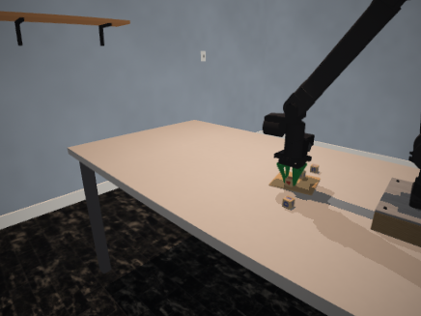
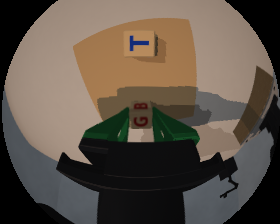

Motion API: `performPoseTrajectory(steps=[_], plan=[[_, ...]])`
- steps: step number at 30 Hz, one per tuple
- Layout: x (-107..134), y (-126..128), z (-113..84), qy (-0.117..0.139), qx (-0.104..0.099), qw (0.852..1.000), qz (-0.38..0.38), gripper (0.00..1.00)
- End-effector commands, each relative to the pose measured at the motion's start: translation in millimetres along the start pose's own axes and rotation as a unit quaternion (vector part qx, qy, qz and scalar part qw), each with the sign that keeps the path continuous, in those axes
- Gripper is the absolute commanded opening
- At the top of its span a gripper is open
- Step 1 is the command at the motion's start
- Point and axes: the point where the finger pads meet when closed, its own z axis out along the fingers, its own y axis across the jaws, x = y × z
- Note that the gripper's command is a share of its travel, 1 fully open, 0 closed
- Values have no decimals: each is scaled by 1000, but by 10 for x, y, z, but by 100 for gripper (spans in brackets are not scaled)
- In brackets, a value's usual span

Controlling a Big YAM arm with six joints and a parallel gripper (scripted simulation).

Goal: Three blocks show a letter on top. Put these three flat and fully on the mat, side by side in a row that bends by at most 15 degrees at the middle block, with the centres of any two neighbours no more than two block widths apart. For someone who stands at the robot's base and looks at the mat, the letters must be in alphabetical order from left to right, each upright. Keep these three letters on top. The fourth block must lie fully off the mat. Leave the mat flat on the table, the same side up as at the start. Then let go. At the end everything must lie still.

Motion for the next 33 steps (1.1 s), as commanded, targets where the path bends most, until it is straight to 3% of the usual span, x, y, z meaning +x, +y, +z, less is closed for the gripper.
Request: performPoseTrajectory(steps=[1, 14, 15, 33], plan=[[40, 84, 10, -2, -10, 1000, -2, 35], [40, 84, 10, -2, -10, 1000, -2, 39], [40, 84, 10, -2, -10, 1000, -2, 90], [42, 98, -11, -1, -13, 1000, -2, 90]])
